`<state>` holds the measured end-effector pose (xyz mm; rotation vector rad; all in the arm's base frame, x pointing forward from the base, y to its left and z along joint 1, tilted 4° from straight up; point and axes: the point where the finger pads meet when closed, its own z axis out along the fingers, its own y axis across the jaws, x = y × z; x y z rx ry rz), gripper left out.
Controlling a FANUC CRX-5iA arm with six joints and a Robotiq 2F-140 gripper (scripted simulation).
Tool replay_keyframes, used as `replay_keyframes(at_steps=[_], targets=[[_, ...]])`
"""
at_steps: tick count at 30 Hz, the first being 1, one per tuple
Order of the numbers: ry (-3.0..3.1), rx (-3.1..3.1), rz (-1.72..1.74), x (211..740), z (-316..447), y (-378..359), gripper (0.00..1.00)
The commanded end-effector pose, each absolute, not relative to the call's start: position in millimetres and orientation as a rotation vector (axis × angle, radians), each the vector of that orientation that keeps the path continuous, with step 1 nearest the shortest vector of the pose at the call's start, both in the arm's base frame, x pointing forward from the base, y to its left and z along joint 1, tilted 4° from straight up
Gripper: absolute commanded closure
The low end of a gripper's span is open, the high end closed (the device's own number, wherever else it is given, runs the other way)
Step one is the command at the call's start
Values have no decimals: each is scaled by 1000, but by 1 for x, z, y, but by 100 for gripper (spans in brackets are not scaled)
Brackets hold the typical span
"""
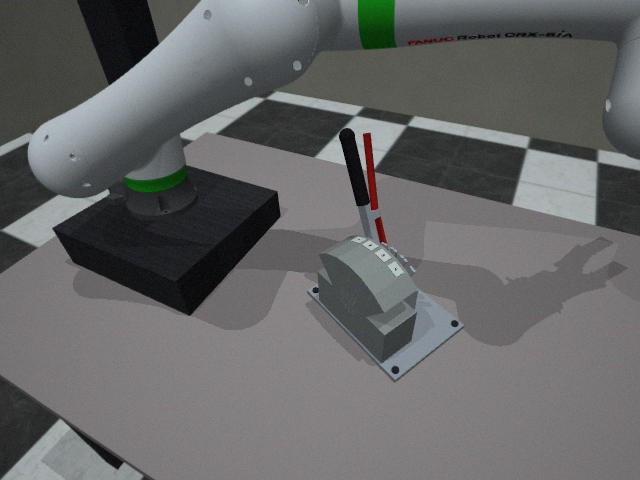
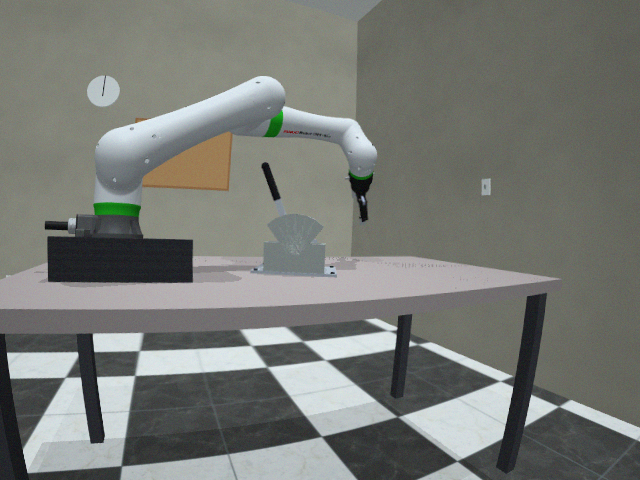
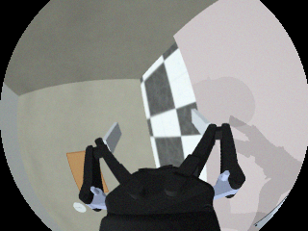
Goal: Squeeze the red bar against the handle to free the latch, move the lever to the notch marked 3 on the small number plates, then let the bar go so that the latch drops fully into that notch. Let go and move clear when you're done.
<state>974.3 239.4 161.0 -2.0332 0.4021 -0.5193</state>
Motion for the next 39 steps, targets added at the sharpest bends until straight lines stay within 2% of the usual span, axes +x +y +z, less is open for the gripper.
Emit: replay_keyframes(at_steps=[1, 21, 26, 32, 34, 35, 39], targets=[[402, -2033, -520, 974, 161, 239, 0], [399, -2052, -506, 966, 166, 238, 0], [390, -2195, -401, 895, 196, 221, 0], [400, -2294, -333, 843, 214, 203, 0], [400, -2294, -333, 843, 214, 203, 0], [410, -2350, -296, 812, 223, 190, 0], [448, -2471, -221, 776, 233, 171, 0]])
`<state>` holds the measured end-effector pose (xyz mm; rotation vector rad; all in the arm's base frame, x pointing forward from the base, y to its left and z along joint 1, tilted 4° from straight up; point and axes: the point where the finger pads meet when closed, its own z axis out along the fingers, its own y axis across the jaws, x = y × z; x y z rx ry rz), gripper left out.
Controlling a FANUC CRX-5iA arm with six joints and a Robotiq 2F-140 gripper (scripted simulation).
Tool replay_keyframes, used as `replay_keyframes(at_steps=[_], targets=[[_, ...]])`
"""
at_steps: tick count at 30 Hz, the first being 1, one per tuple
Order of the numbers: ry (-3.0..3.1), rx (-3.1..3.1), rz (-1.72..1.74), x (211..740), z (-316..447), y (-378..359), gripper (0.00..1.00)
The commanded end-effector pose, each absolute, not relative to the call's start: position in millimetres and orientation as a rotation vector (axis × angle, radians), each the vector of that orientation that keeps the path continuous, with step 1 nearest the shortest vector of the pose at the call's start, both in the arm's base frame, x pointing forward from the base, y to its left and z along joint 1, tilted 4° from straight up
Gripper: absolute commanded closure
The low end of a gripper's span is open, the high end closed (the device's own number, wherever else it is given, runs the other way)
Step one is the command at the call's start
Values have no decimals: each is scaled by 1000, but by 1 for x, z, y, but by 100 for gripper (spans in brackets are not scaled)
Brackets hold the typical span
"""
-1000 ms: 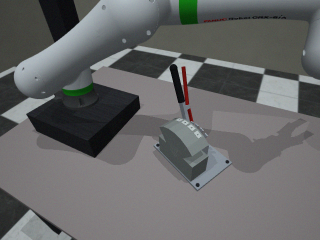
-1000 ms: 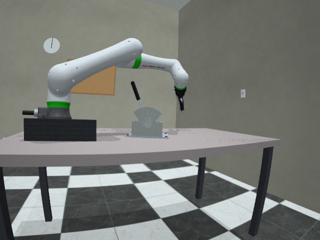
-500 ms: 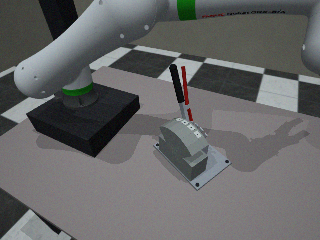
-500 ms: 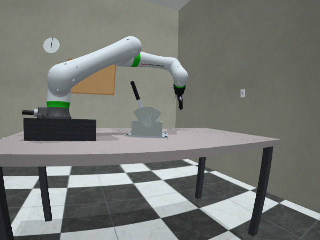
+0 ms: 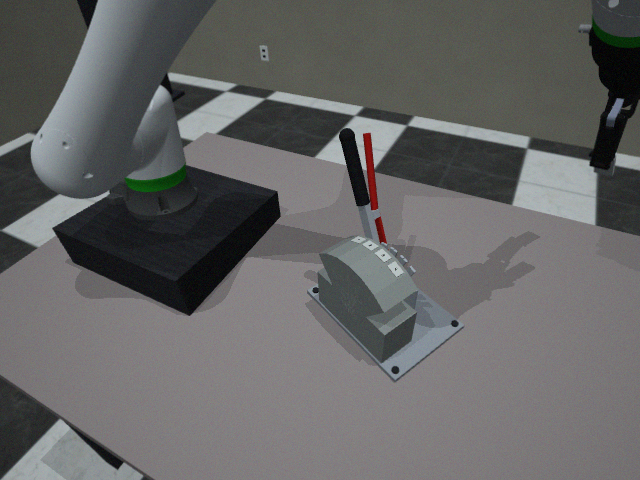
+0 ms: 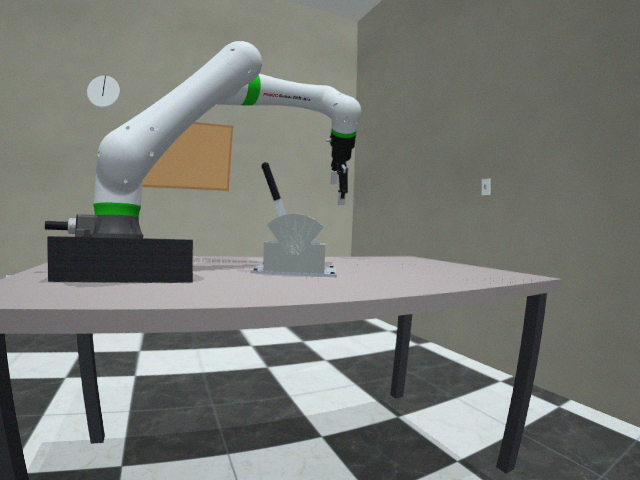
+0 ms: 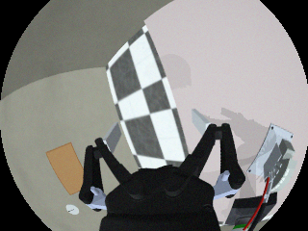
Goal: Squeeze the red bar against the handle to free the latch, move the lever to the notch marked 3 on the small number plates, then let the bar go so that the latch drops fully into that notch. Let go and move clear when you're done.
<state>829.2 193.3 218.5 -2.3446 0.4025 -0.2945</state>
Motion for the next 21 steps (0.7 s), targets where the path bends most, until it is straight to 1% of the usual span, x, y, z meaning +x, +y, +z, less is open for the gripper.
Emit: replay_keyframes(at_steps=[1, 10, 12, 13, 21], targets=[[448, -2471, -221, 765, 236, 167, 0], [507, -2593, -150, 673, 261, 120, 0], [507, -2593, -150, 673, 261, 120, 0], [544, -2652, -119, 644, 268, 102, 0], [668, -2801, -46, 566, 286, 53, 0]])
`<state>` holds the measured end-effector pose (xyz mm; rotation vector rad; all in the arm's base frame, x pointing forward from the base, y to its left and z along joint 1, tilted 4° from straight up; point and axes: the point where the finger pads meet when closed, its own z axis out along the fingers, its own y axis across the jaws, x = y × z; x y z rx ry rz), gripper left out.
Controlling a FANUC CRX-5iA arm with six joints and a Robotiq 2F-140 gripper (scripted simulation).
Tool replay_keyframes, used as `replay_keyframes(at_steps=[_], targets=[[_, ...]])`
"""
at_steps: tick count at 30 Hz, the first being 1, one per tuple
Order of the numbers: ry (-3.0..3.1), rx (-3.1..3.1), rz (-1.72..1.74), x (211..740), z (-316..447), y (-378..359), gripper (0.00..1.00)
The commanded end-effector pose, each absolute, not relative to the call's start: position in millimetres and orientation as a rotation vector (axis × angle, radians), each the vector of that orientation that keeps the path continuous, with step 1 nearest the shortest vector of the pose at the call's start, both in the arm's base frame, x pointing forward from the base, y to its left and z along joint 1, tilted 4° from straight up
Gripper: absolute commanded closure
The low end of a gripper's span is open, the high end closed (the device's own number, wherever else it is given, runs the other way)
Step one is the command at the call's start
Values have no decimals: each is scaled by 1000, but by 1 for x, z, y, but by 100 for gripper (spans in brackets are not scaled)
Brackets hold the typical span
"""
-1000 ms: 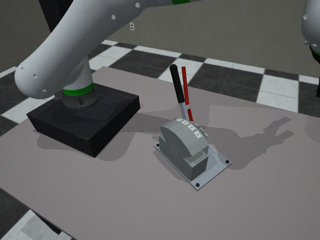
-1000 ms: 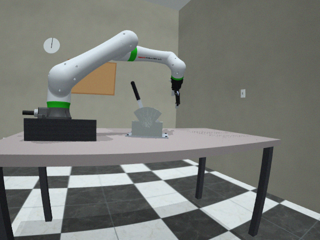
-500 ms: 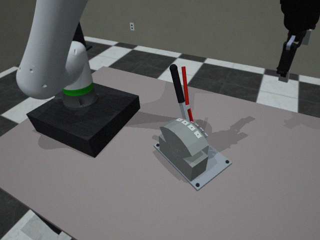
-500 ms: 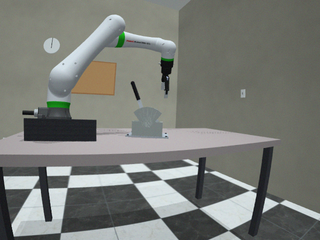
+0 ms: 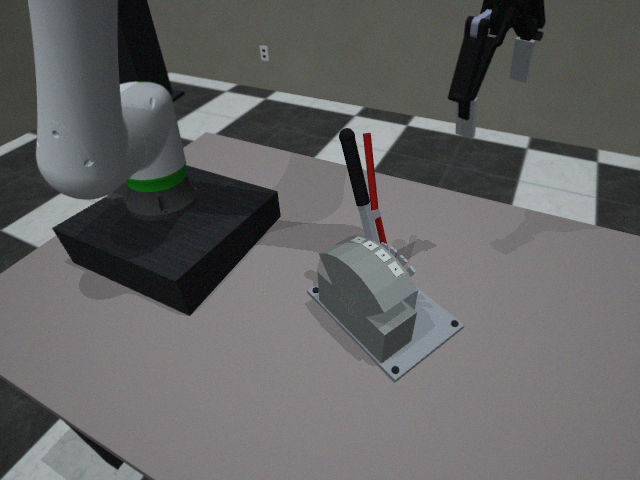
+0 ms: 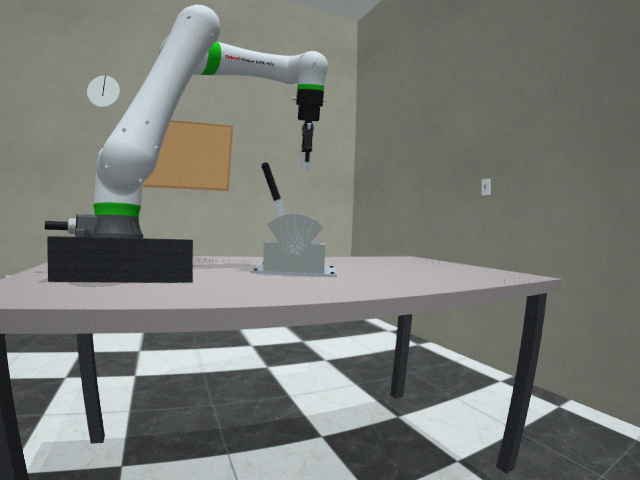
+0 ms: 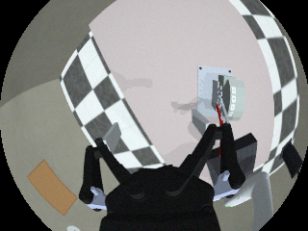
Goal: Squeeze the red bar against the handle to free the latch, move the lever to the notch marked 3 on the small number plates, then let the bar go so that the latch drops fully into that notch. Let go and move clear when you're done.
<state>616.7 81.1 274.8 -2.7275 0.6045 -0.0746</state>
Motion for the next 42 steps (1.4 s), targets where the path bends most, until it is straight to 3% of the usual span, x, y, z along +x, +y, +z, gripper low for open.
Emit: replay_keyframes(at_steps=[1, 14, 20, 21, 42], targets=[[668, -2801, -46, 555, 289, 48, 0], [846, -2948, 13, 431, 316, -30, 0], [847, -2948, 13, 430, 316, -30, 0], [847, -2948, 13, 430, 316, -30, 100], [847, -2948, 13, 430, 316, -30, 100]])
